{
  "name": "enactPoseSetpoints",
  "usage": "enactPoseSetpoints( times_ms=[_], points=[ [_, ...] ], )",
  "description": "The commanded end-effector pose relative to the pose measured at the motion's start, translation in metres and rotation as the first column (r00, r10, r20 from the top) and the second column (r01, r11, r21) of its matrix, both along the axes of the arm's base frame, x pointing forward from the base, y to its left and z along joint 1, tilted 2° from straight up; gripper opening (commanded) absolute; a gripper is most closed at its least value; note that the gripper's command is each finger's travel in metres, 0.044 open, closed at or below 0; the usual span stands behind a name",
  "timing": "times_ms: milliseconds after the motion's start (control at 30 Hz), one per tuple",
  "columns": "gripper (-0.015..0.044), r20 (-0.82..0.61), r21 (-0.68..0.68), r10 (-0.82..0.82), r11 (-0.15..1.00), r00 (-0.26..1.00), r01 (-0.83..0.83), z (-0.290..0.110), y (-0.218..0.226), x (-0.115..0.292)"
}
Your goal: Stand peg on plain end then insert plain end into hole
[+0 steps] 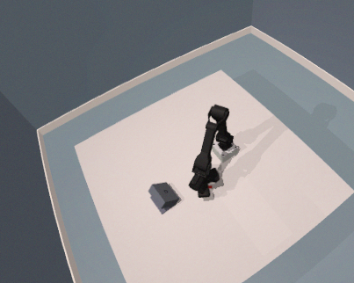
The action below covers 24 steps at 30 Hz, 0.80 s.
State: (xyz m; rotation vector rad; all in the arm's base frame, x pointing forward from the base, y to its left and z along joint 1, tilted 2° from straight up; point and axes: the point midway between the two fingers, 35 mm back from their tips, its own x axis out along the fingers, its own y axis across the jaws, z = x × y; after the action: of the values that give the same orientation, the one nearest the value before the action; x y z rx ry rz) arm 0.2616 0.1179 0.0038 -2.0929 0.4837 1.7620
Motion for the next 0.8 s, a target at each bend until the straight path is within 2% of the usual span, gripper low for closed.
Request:
enactPoseSetpoints(
  times_ms=[0,767],
  points=[
    [0.0051,0.024,-0.021,-0.004,1.0,1.0,0.005,0.0,-0.001,-0.004],
    [0.0051,0.197,-0.111,-0.002,0.994,0.98,0.024,0.008,0.005,-0.016]
  ],
)
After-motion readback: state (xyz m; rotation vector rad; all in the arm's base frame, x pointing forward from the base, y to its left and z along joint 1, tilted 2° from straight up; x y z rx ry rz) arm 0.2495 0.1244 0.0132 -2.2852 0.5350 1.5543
